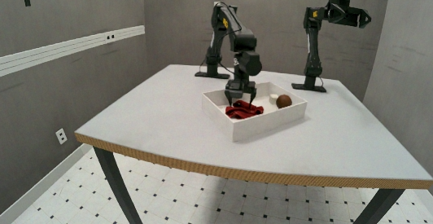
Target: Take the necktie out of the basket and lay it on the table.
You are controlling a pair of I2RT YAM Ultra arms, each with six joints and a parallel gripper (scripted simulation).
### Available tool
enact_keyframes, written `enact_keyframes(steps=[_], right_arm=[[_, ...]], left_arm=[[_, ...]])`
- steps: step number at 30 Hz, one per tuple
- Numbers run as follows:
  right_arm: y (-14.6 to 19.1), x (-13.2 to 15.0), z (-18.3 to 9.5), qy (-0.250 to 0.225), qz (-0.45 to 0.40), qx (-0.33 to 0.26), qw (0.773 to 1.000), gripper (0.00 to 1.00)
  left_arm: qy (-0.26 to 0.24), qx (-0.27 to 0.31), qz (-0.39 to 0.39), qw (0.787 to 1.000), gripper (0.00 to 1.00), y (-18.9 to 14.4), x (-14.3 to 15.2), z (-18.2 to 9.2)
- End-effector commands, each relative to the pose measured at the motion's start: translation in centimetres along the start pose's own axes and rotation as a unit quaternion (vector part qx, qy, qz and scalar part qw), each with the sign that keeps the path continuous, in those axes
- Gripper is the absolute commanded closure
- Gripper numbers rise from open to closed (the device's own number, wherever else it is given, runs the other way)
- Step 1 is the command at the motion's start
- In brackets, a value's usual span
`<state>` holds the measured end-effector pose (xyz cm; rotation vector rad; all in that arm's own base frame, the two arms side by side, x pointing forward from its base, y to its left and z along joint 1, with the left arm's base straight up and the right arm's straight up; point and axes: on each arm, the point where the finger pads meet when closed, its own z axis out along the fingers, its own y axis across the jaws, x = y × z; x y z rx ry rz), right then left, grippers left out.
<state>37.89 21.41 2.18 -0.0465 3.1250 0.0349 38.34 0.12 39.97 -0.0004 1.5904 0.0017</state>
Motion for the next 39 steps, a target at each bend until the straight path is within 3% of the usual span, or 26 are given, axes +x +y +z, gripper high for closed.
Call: enact_keyframes(steps=[1,34,39], right_arm=[[-0.20,0.26,1.97,0.008,0.002,0.011,1.000,0.26],[-0.22,0.27,2.86,0.008,0.002,0.011,1.000,0.26],[-0.22,0.27,2.86,0.008,0.002,0.011,1.000,0.33]], left_arm=[[0.000,0.000,0.000,1.000,0.00,0.00,0.00,0.00],[0.000,0.000,0.000,1.000,0.00,0.00,0.00,0.00],[0.000,0.000,0.000,1.000,0.00,0.00,0.00,0.00]])
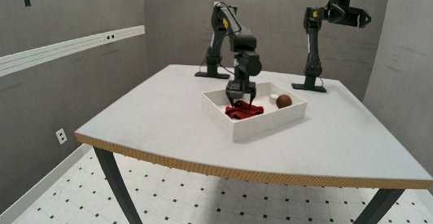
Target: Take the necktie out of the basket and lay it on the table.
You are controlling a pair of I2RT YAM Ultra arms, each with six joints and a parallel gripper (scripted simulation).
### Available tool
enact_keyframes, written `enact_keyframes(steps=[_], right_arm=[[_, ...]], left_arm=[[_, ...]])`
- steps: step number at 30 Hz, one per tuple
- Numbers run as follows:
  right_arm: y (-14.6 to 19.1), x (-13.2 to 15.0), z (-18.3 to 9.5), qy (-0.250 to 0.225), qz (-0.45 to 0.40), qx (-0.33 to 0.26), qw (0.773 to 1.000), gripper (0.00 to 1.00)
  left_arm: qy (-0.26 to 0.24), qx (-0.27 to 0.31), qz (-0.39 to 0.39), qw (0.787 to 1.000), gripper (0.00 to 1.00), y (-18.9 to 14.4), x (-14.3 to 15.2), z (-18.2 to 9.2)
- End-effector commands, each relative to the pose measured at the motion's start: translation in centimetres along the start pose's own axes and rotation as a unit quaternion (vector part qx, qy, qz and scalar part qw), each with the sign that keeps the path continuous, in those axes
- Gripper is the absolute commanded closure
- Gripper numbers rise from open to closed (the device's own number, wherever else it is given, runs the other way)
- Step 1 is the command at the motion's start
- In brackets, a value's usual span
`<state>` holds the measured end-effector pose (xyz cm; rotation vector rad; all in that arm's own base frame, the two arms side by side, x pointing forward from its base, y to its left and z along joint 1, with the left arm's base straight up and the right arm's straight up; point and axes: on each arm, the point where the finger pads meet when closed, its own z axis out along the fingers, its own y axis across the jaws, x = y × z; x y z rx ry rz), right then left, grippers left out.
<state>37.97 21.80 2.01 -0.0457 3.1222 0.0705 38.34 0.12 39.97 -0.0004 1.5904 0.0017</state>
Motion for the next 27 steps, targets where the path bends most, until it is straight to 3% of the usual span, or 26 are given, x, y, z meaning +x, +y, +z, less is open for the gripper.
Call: enact_keyframes(steps=[1,27], right_arm=[[-0.66,0.36,2.66,0.009,0.002,0.022,1.000,0.35],[-0.66,0.36,2.66,0.009,0.002,0.022,1.000,0.69]], left_arm=[[0.000,0.000,0.000,1.000,0.00,0.00,0.00,0.00],[0.000,0.000,0.000,1.000,0.00,0.00,0.00,0.00]])
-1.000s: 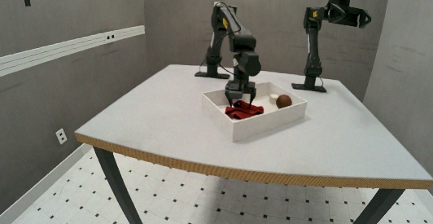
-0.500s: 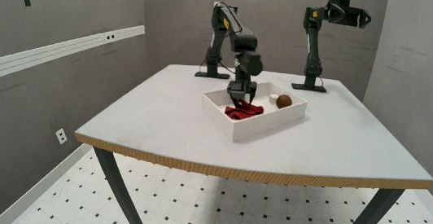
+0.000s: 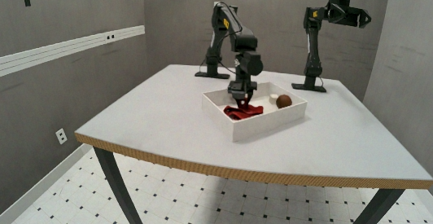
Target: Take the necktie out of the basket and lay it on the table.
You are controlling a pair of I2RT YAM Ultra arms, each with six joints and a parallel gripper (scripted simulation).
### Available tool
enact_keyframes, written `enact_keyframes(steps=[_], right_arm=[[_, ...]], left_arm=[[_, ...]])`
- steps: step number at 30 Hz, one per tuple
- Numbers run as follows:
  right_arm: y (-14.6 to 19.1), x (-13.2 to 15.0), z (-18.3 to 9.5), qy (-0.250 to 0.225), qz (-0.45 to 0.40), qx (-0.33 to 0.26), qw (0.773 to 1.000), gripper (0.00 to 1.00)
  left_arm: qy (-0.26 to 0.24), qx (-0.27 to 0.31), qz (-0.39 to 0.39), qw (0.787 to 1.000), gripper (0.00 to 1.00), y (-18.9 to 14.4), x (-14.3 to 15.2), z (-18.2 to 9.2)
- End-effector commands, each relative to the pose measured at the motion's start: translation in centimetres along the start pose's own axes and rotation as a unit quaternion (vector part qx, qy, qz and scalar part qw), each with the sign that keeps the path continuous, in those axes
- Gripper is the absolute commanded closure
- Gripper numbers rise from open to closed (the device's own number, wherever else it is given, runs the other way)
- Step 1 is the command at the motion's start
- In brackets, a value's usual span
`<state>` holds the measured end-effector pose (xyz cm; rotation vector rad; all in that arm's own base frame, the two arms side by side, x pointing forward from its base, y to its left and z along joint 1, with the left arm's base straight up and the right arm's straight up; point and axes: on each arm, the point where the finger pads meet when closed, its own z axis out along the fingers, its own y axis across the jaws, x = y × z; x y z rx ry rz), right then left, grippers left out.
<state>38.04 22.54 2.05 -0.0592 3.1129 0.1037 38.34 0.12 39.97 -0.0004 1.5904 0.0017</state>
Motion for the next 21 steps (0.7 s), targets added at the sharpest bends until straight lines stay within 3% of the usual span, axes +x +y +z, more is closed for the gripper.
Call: enact_keyframes(steps=[1,14,21], right_arm=[[-1.46,0.49,2.64,0.014,0.006,0.033,0.999,0.71],[-1.46,0.49,2.64,0.014,0.006,0.033,0.999,0.91],[-1.46,0.49,2.64,0.014,0.006,0.033,0.999,0.96]], left_arm=[[0.000,0.000,0.000,1.000,0.00,0.00,0.00,0.00],[0.000,0.000,0.000,1.000,0.00,0.00,0.00,0.00],[0.000,0.000,0.000,1.000,0.00,0.00,0.00,0.00]])
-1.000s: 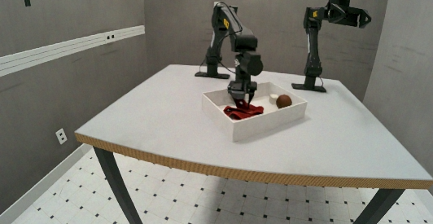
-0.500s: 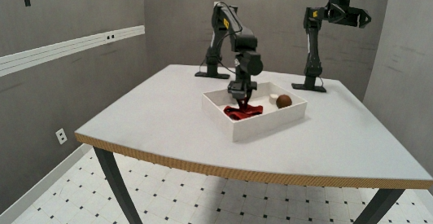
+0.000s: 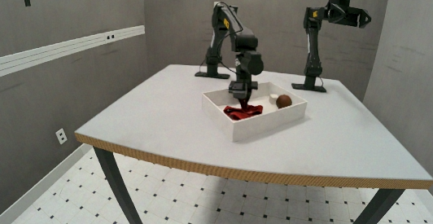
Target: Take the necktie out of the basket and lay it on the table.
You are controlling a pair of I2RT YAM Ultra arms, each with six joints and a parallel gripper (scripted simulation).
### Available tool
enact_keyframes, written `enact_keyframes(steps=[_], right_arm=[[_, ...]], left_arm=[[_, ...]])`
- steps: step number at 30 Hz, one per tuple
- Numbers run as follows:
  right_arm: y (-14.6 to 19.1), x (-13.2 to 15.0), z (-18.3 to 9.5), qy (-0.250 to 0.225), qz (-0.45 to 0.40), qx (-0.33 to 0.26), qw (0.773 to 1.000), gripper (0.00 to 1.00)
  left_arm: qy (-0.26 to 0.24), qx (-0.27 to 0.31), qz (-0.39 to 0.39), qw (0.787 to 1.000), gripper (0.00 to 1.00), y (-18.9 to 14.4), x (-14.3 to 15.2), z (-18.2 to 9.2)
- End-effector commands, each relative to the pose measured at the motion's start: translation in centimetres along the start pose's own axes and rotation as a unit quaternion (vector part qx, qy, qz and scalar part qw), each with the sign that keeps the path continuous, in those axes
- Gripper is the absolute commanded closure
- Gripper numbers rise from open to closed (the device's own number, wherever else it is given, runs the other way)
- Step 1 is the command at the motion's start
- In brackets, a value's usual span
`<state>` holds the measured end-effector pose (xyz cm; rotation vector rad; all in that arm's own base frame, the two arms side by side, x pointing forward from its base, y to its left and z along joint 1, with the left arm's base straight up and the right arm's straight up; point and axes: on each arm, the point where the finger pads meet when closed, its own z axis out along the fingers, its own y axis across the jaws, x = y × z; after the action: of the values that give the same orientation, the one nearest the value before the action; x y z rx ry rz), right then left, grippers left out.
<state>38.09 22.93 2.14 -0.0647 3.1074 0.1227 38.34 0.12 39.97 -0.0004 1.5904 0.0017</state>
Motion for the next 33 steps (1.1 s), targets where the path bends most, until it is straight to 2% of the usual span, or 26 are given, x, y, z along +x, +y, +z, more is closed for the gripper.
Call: enact_keyframes(steps=[1,12,25,33], right_arm=[[-1.9,0.6,2.7,0.016,0.008,0.039,0.999,0.96],[-1.8,0.5,1.7,0.016,0.008,0.039,0.999,0.96],[-1.5,0.4,-2.6,0.016,0.008,0.039,0.999,0.96],[-1.4,0.4,-3.3,0.016,0.008,0.039,0.999,0.96]], left_arm=[[0.000,0.000,0.000,1.000,0.00,0.0,0.0,0.0],[0.000,0.000,0.000,1.000,0.00,0.0,0.0,0.0],[0.000,0.000,0.000,1.000,0.00,0.0,0.0,0.0],[0.000,0.000,0.000,1.000,0.00,0.0,0.0,0.0]])
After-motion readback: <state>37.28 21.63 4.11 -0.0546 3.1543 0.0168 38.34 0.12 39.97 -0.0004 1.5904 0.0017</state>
